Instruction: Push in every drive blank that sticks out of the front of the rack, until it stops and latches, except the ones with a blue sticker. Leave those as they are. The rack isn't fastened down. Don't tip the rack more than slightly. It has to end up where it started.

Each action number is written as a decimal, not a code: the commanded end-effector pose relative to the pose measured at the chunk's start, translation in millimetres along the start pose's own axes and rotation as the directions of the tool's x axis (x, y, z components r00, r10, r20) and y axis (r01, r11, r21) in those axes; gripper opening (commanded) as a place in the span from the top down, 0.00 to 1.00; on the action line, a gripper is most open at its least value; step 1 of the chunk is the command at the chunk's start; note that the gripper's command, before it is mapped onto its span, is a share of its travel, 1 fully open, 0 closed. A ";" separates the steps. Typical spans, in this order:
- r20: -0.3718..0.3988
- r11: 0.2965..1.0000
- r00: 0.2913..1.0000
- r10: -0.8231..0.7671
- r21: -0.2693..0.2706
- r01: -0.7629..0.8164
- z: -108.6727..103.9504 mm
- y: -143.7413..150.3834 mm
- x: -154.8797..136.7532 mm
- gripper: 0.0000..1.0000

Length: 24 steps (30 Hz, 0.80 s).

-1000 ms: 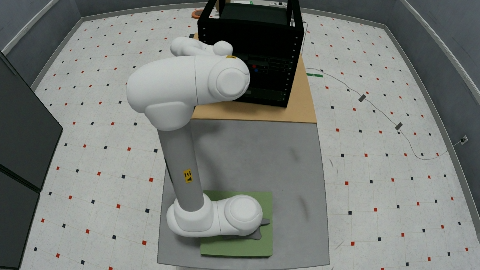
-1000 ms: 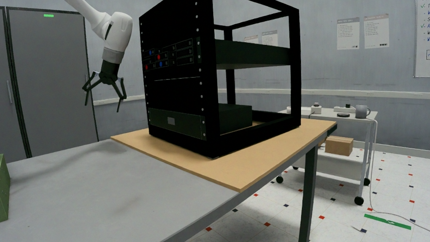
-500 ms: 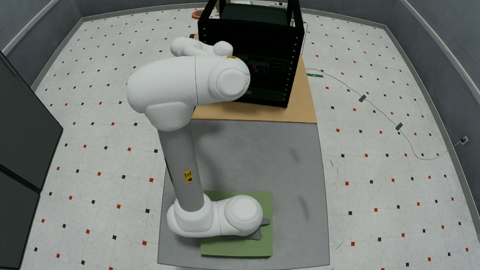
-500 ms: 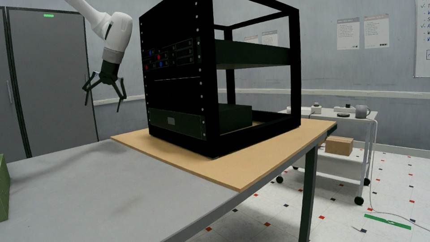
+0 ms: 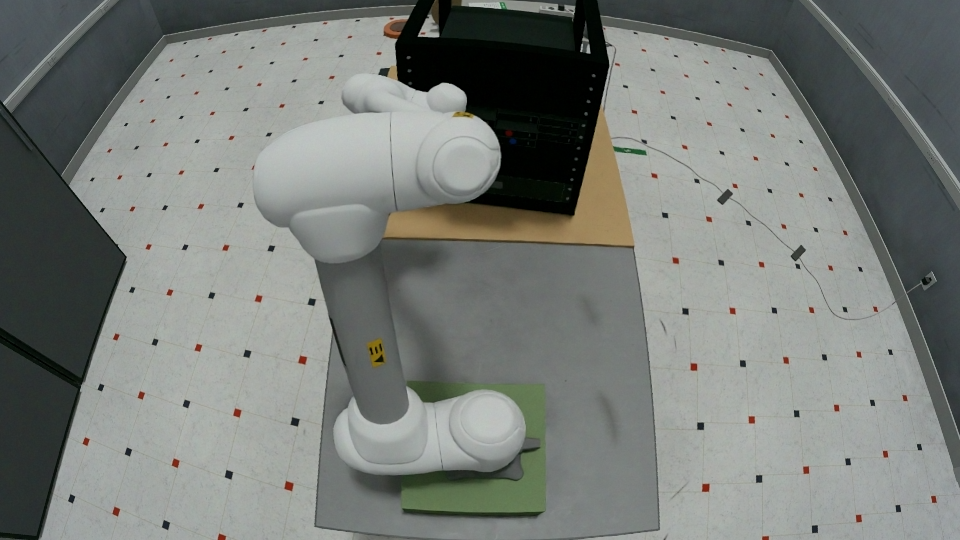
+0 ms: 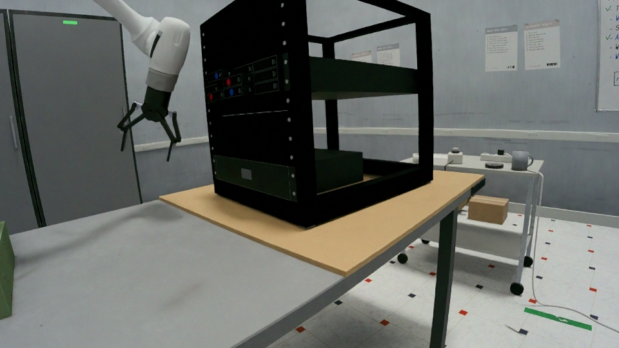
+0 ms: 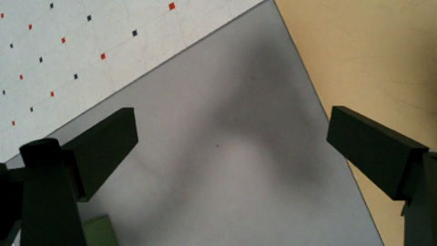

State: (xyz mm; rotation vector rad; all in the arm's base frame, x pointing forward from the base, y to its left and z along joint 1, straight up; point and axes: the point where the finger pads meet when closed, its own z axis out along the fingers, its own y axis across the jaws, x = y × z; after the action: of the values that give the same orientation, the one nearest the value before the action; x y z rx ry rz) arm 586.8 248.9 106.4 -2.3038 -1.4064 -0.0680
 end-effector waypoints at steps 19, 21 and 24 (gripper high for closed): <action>-0.148 0.995 0.986 0.074 0.072 -0.064 1.8 -37.9 30.4 0.00; -0.176 0.993 0.980 0.090 0.087 -0.076 1.3 -44.8 36.6 0.00; -0.224 0.989 0.967 0.119 0.112 -0.096 -0.2 -55.7 46.8 0.00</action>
State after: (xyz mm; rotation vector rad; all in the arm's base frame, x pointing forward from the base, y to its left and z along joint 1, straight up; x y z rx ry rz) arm 565.3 298.6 130.5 -2.2255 -1.1930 -0.1879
